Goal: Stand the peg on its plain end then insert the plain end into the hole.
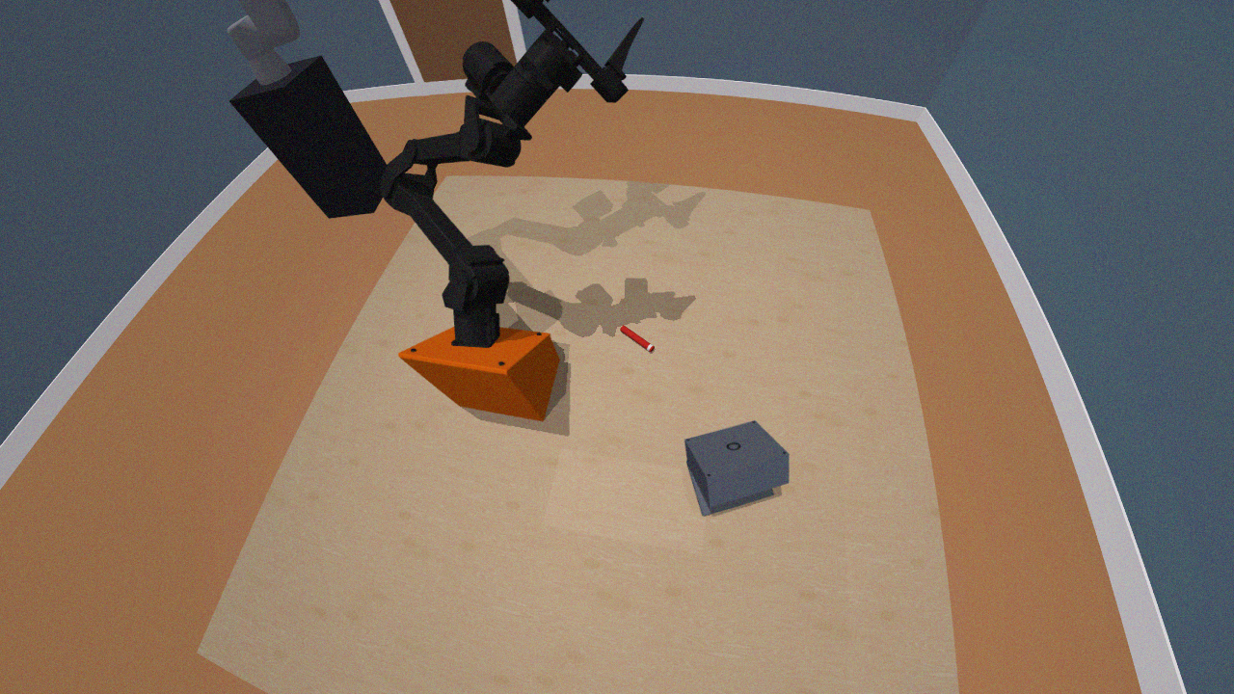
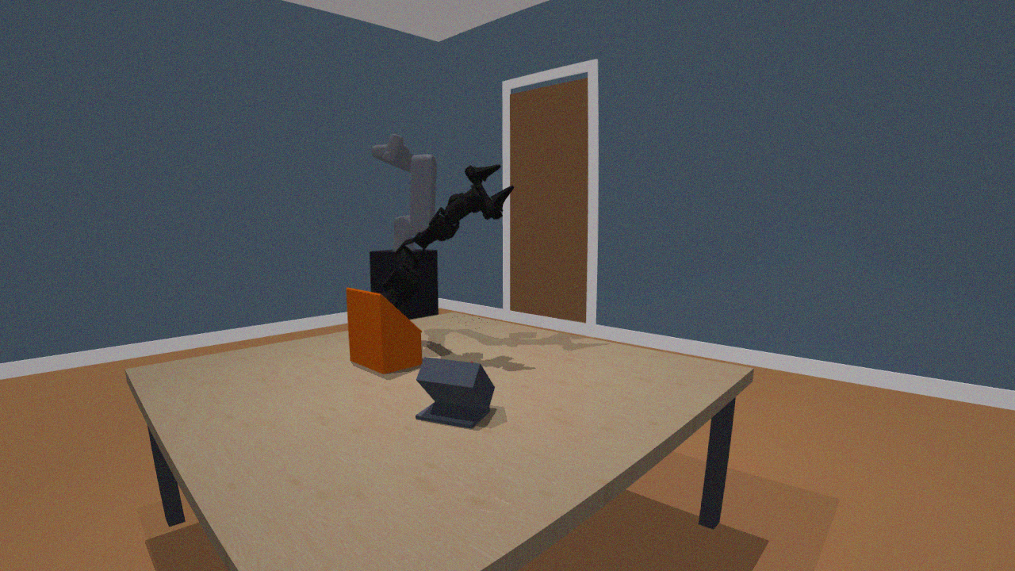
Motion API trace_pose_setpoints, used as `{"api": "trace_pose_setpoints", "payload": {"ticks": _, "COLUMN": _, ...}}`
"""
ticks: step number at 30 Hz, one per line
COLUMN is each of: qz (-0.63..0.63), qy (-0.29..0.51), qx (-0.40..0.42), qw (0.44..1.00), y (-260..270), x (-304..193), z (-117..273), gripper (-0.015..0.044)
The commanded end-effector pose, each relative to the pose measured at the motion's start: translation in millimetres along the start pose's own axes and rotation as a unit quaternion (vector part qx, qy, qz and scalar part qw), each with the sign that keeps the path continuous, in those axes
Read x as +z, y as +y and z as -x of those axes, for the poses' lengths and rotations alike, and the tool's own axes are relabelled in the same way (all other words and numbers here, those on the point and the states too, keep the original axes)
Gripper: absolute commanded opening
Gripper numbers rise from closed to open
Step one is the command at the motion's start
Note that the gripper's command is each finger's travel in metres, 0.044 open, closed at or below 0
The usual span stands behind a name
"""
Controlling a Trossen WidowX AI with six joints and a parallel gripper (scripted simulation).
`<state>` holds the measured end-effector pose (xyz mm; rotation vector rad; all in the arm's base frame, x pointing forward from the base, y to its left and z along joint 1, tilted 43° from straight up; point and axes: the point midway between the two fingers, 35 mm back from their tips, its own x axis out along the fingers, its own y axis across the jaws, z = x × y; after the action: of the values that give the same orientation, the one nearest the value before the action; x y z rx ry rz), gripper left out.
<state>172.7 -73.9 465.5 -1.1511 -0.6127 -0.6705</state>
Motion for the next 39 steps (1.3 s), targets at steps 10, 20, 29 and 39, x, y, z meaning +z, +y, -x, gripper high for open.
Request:
{"api": "trace_pose_setpoints", "payload": {"ticks": 10, "qz": -0.13, "qy": 0.052, "qx": 0.137, "qw": 0.981, "y": 71.5, "x": -29.8, "z": -14.8, "gripper": 0.044}}
{"api": "trace_pose_setpoints", "payload": {"ticks": 20, "qz": -0.236, "qy": 0.111, "qx": 0.233, "qw": 0.937, "y": 129.1, "x": -49.0, "z": -12.0, "gripper": 0.044}}
{"api": "trace_pose_setpoints", "payload": {"ticks": 29, "qz": -0.286, "qy": 0.15, "qx": 0.318, "qw": 0.891, "y": 182.8, "x": -59.1, "z": 3.6, "gripper": 0.044}}
{"api": "trace_pose_setpoints", "payload": {"ticks": 39, "qz": -0.366, "qy": 0.216, "qx": 0.39, "qw": 0.817, "y": 231.1, "x": -65.9, "z": 24.4, "gripper": 0.044}}
